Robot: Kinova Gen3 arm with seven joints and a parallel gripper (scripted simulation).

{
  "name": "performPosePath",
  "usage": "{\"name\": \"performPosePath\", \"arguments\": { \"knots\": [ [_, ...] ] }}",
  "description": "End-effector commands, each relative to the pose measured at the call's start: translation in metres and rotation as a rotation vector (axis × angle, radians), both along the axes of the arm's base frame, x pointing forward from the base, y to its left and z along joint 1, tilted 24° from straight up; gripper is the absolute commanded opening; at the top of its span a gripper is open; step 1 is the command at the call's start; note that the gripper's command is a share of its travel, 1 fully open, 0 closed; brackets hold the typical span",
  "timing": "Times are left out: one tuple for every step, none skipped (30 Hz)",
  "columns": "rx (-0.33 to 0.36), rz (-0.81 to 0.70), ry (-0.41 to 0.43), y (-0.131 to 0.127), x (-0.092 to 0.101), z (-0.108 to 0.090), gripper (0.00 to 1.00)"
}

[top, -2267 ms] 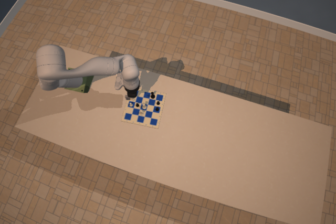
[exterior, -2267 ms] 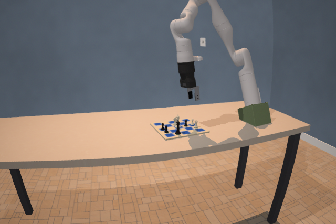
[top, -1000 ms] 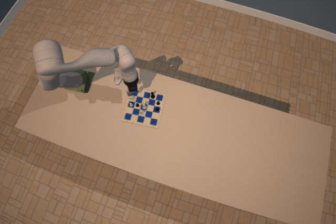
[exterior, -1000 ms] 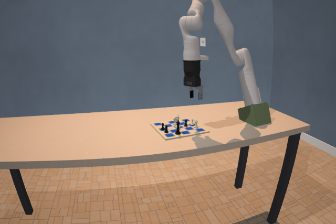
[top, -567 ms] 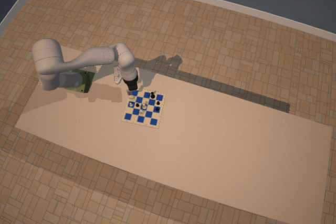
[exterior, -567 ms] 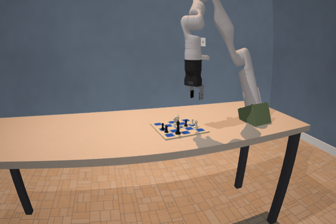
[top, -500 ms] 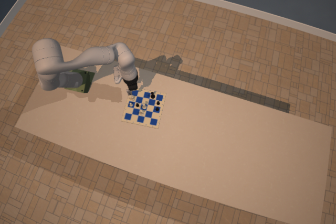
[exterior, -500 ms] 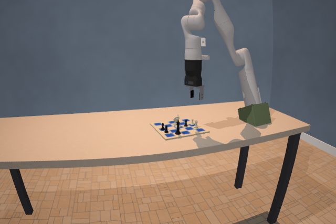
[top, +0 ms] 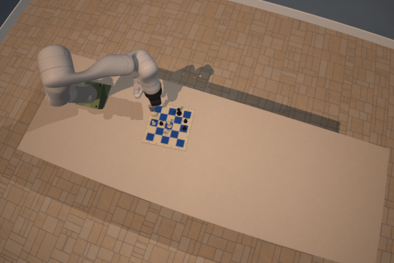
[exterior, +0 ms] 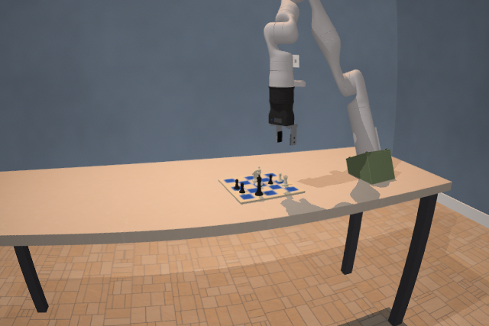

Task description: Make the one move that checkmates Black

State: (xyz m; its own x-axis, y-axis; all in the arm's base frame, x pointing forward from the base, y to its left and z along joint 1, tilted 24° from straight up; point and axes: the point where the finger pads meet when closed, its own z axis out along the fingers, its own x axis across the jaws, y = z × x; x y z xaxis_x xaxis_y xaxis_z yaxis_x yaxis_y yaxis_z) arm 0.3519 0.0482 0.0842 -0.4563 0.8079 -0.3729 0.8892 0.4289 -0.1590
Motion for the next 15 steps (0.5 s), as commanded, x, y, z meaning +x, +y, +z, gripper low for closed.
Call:
{"name": "performPosePath", "arguments": {
  "knots": [
    [0.001,0.0,-0.002,0.0005,0.0003,0.0004,1.0],
    [0.001,-0.001,-0.002,0.0005,0.0003,0.0003,1.0],
    [0.001,-0.004,-0.003,0.0005,0.0002,0.0002,1.0],
    [0.001,-0.007,-0.004,0.0005,0.0,0.0,1.0],
    [0.002,-0.013,-0.006,0.0004,-0.0002,-0.0003,1.0],
    [0.002,-0.02,-0.008,0.0004,-0.0005,-0.0006,1.0],
    [0.002,-0.03,-0.012,0.0003,-0.0009,-0.0011,1.0],
    [0.003,-0.041,-0.016,0.0002,-0.0014,-0.0017,1.0],
    [0.003,-0.041,-0.016,0.0002,-0.0014,-0.0017,1.0],
    [0.003,-0.041,-0.016,0.0002,-0.0014,-0.0017,1.0],
    [0.004,-0.055,-0.021,0.0001,-0.0019,-0.0024,1.0],
    [0.004,-0.072,-0.026,0.0,-0.0025,-0.0032,1.0],
    [0.005,-0.091,-0.033,-0.0002,-0.0033,-0.0041,1.0],
    [0.006,-0.112,-0.04,-0.0003,-0.004,-0.0051,1.0],
    [0.007,-0.136,-0.049,-0.0005,-0.0049,-0.0062,1.0]
  ]
}}
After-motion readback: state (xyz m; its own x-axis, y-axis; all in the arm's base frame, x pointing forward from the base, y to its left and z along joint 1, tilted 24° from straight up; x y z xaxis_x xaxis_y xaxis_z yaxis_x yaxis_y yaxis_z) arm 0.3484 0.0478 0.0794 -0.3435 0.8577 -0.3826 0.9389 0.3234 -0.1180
